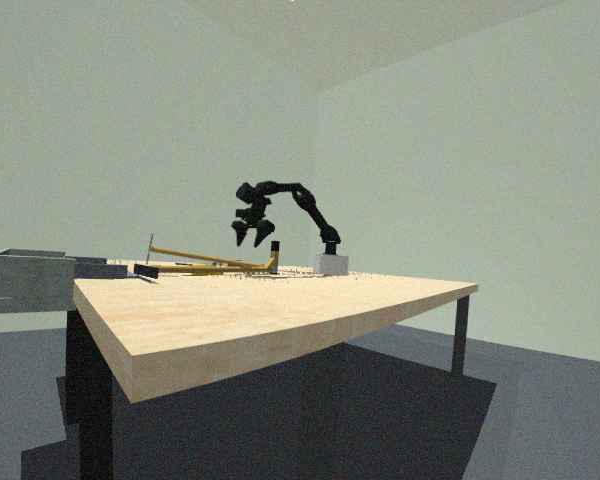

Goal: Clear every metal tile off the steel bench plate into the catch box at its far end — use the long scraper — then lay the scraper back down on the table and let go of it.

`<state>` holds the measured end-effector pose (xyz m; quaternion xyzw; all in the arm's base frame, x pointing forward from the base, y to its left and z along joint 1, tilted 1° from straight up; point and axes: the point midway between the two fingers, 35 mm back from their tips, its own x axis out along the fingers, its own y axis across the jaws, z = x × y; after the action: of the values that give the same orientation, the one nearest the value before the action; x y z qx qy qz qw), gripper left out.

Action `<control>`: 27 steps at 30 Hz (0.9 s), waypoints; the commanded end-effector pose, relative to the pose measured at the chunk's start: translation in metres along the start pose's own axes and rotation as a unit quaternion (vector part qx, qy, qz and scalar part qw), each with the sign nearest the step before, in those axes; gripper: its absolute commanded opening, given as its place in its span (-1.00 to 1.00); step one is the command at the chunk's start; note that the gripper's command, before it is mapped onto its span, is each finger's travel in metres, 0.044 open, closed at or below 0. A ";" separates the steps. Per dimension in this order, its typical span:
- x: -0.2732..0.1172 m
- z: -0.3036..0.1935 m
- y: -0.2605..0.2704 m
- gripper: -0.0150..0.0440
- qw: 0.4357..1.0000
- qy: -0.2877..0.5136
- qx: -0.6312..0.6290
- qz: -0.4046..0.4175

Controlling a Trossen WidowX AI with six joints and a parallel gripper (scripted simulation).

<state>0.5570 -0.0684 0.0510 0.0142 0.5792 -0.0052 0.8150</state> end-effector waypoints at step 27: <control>-0.047 -0.019 -0.018 1.00 0.999 -0.032 -0.001 0.004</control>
<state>0.5293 -0.0853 0.0874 0.0154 0.5537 -0.0051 0.8325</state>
